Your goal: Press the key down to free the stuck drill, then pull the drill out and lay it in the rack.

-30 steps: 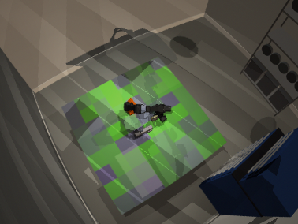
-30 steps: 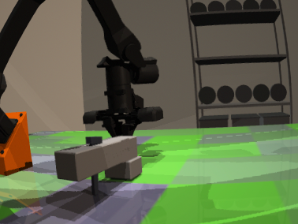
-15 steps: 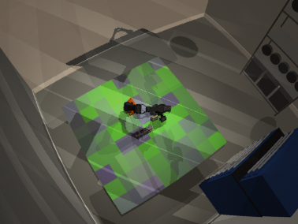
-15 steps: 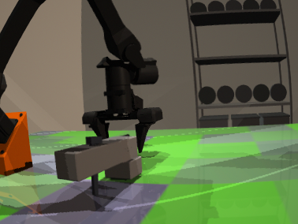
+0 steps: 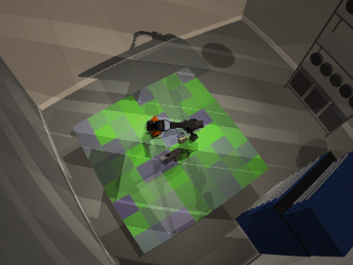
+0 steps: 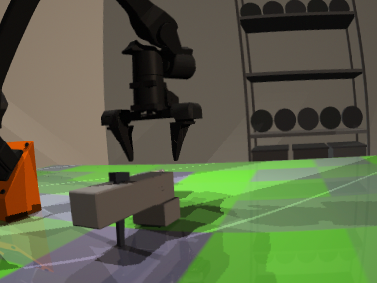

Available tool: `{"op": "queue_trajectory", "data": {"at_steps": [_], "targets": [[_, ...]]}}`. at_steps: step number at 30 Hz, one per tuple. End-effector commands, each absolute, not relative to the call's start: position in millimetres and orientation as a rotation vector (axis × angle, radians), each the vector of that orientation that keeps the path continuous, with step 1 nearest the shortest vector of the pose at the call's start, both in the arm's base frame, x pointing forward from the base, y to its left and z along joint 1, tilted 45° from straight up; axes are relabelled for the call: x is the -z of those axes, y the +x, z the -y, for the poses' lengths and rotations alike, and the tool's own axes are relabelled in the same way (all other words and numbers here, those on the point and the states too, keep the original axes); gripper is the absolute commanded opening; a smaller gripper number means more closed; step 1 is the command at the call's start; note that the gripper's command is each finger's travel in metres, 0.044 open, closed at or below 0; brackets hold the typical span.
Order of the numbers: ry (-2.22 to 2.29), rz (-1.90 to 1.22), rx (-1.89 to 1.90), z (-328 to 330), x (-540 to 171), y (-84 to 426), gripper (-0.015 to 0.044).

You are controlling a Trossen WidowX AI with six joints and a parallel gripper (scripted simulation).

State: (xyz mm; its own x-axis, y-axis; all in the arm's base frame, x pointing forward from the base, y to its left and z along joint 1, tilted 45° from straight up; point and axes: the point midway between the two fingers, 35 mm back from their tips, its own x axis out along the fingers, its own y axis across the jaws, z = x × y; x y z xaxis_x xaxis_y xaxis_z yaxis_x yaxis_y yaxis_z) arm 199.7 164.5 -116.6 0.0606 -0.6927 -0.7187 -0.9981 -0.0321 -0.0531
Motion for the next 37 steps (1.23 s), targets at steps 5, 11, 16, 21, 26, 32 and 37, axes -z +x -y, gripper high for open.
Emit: {"op": "queue_trajectory", "data": {"at_steps": [5, 11, 16, 21, 26, 32, 37], "targets": [[-1.788, -1.662, -0.714, -178, 109, 200, 0.044], [-1.85, -1.36, -0.832, -239, 101, 197, 0.044], [-1.901, -1.073, -0.904, -295, 85, 187, 0.044], [-1.931, -0.749, -0.95, -357, 59, 164, 0.044], [-1.852, -0.444, -0.968, -416, 18, 128, 0.044], [-1.797, -0.086, -0.997, -473, -35, 73, 0.044], [-1.728, 0.201, -1.022, -505, -90, 11, 0.044]]}}
